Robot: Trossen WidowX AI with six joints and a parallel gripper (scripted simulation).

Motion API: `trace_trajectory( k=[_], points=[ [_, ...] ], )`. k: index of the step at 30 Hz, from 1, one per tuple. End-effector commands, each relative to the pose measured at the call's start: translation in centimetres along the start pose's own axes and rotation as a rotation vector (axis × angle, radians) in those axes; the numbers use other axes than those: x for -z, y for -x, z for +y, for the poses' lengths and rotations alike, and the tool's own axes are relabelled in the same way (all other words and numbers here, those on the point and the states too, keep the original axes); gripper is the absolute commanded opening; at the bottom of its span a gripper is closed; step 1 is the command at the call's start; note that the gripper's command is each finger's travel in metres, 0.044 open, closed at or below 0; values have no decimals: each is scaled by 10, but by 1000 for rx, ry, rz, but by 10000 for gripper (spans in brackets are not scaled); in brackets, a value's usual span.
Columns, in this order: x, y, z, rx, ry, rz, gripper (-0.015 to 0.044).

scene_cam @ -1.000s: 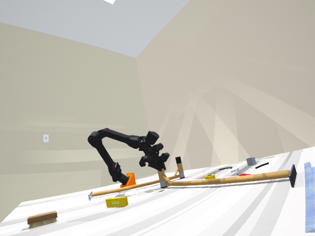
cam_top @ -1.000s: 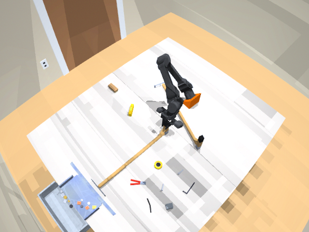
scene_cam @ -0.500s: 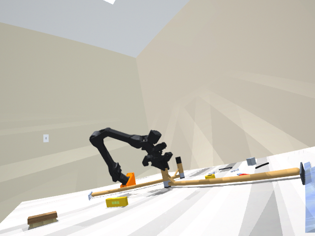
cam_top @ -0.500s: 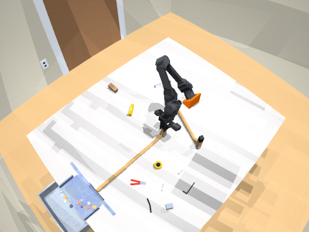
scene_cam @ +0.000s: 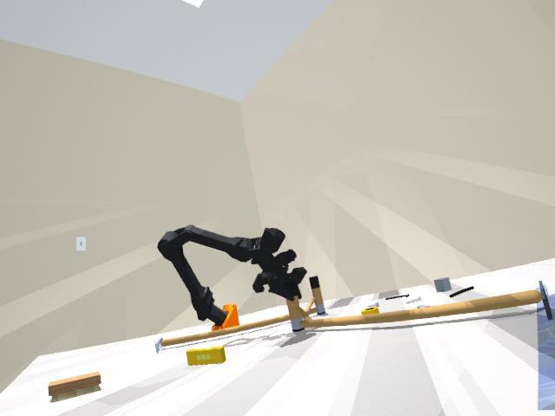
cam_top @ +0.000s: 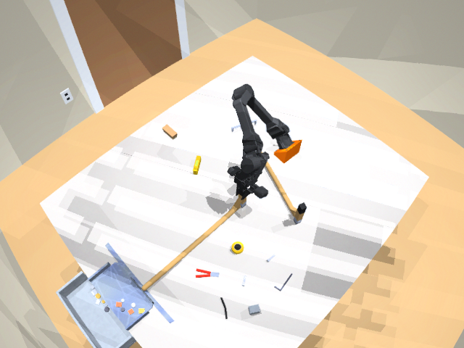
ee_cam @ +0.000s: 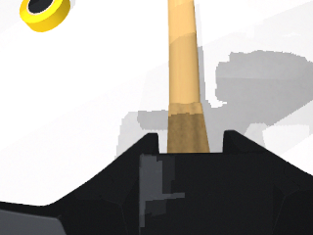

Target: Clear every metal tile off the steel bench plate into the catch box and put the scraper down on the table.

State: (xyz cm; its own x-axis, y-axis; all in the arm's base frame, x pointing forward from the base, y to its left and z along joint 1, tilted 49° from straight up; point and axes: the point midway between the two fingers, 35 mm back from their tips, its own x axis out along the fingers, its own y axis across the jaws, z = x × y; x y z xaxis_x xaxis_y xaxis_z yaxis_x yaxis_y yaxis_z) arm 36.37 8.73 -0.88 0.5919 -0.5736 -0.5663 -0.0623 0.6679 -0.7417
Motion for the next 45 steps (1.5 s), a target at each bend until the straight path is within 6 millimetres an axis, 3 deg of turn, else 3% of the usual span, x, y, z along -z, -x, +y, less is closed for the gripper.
trace_trajectory(
  k=[1,45],
  points=[
    [-8,-2,-2,0,-11,-8,0],
    [-51,-33,2,0,-13,-9,0]
  ],
)
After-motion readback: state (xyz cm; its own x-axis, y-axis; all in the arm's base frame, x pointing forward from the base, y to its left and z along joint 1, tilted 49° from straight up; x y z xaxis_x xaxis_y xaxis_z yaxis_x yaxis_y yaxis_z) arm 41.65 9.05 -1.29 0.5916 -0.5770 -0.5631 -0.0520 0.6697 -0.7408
